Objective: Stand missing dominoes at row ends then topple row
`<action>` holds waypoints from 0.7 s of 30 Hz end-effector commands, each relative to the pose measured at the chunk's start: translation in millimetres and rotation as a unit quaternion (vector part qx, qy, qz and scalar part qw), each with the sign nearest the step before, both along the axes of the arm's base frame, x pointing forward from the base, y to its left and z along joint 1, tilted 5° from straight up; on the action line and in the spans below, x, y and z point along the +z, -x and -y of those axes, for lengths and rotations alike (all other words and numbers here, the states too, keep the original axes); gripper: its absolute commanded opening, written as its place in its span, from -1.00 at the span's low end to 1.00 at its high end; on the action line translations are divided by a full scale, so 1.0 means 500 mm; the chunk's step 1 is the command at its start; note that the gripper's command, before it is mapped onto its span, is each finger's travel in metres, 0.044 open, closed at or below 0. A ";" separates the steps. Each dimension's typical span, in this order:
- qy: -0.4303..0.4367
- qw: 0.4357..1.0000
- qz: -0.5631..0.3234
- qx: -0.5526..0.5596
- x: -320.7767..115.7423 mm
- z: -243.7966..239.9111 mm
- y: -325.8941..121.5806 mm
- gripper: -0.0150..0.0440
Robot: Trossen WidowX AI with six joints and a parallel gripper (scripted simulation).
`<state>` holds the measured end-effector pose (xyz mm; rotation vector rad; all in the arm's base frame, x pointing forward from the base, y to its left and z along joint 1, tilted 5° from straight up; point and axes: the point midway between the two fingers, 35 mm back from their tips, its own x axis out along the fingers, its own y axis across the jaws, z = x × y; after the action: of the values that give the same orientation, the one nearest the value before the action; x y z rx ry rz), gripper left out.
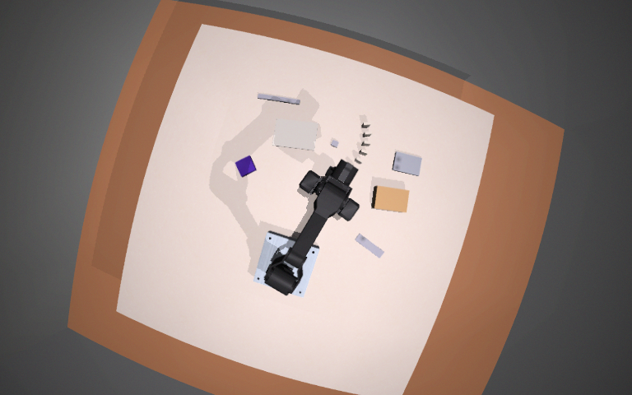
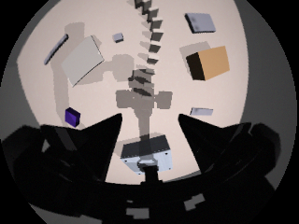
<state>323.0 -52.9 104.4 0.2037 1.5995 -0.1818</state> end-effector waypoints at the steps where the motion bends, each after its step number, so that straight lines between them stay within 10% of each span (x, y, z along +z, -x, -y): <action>1: -0.006 0.993 -0.004 0.114 -0.022 -0.005 0.014 0.56; 13: -0.029 0.768 0.005 0.640 -0.112 -0.024 0.069 -0.49; 21: -0.030 0.747 0.005 0.664 -0.117 -0.025 0.073 -0.49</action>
<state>290.6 -40.9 50.3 -0.8591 1.4106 0.9285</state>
